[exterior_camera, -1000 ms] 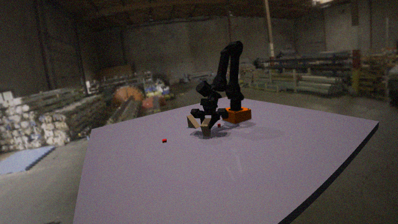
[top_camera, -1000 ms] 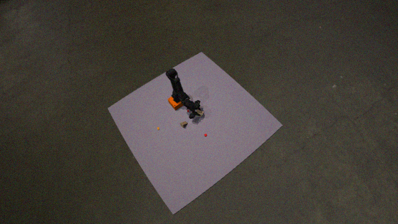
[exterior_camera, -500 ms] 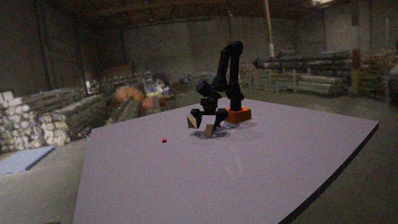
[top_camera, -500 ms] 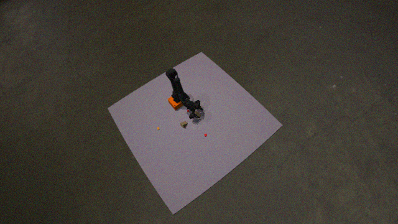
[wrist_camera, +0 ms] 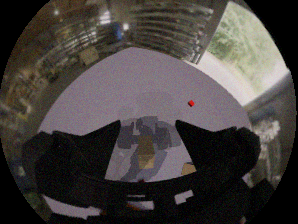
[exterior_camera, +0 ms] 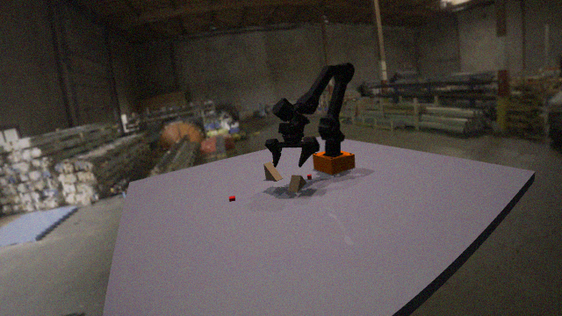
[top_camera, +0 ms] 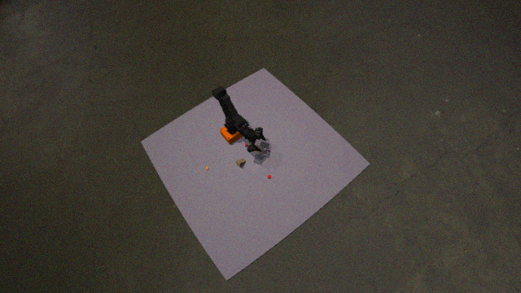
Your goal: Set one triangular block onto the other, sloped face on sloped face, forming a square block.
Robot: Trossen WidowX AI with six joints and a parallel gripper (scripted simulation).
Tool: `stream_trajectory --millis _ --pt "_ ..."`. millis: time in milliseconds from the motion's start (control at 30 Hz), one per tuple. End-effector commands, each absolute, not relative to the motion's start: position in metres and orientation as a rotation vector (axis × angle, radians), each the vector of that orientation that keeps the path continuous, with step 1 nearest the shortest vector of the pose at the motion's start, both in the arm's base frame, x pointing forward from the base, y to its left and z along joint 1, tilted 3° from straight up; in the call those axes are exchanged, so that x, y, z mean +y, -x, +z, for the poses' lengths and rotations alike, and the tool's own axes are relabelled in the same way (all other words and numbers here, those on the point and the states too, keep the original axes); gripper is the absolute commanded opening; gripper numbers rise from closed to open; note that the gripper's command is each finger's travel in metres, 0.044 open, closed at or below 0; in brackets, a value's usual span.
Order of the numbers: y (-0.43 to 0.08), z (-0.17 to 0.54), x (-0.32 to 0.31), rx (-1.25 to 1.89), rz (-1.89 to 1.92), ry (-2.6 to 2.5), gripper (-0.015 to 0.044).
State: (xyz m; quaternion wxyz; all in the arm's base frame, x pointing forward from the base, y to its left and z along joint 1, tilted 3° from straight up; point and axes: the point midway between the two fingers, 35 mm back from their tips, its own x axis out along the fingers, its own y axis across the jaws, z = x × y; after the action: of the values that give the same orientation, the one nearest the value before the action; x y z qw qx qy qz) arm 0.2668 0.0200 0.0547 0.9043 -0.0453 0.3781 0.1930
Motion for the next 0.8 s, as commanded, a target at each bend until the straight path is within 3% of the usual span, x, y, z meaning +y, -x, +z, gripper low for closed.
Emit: stream_trajectory --millis 0,300,767 --pt "-0.261 0.1 0.02 0.759 0.404 0.105 0.044" --pt "-0.265 0.092 0.02 0.799 0.399 0.095 0.044" --pt "-0.293 0.074 0.03 1.539 0.365 0.147 0.044"
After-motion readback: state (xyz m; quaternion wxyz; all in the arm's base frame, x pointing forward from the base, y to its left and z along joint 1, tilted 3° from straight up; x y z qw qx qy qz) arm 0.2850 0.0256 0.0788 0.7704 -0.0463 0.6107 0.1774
